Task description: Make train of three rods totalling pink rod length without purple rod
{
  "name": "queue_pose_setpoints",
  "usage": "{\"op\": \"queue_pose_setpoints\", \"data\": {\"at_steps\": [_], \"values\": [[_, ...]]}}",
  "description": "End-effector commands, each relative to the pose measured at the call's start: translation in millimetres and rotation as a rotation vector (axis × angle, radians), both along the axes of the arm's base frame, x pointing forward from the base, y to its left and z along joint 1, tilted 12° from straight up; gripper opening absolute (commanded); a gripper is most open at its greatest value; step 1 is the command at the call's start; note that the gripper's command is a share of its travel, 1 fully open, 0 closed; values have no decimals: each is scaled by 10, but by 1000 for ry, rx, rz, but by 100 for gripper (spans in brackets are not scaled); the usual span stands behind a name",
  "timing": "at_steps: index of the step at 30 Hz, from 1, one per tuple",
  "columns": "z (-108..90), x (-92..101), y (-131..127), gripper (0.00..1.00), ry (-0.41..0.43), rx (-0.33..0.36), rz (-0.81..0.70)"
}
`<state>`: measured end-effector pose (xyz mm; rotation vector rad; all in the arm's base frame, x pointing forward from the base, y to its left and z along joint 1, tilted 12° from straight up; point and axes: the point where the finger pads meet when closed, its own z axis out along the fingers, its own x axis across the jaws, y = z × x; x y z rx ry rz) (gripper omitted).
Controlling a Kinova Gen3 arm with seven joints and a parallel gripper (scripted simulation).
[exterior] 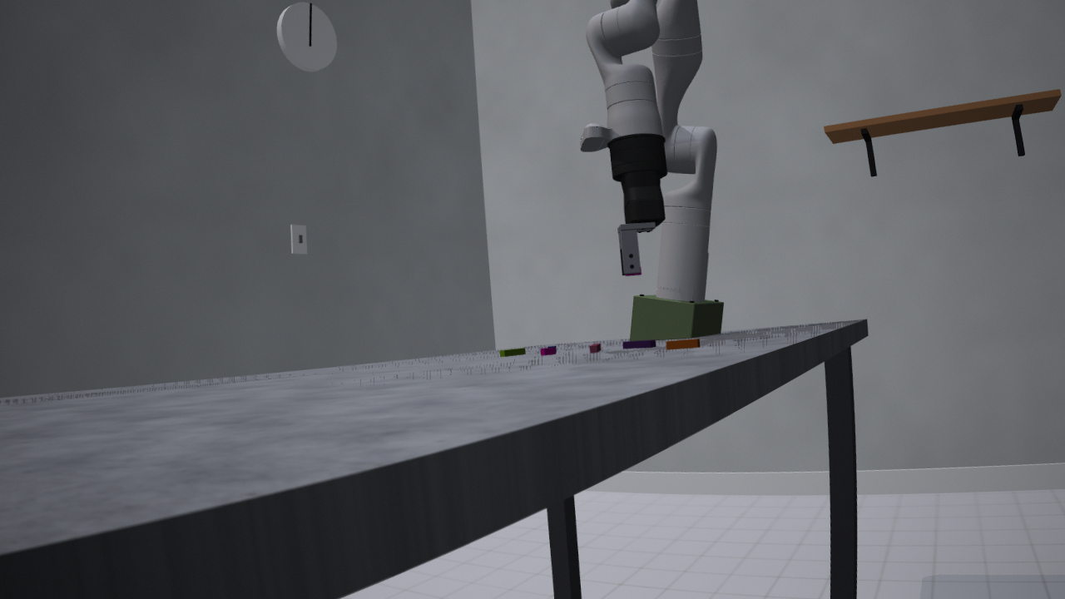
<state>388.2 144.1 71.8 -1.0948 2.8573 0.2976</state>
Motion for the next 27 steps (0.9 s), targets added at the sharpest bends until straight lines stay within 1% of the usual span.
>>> {"op": "queue_pose_setpoints", "data": {"at_steps": [1,9,13,18,24,26,27], "values": [[17,2,3,24,1,-1,-5],[3,12,-27,24,0,-2,6],[-22,49,-114,24,-9,-3,53],[-67,127,-321,24,-27,-6,129],[-142,225,-680,24,-56,-9,260],[-142,225,-680,24,-56,-9,260],[-156,236,-746,24,-60,-9,285]]}}
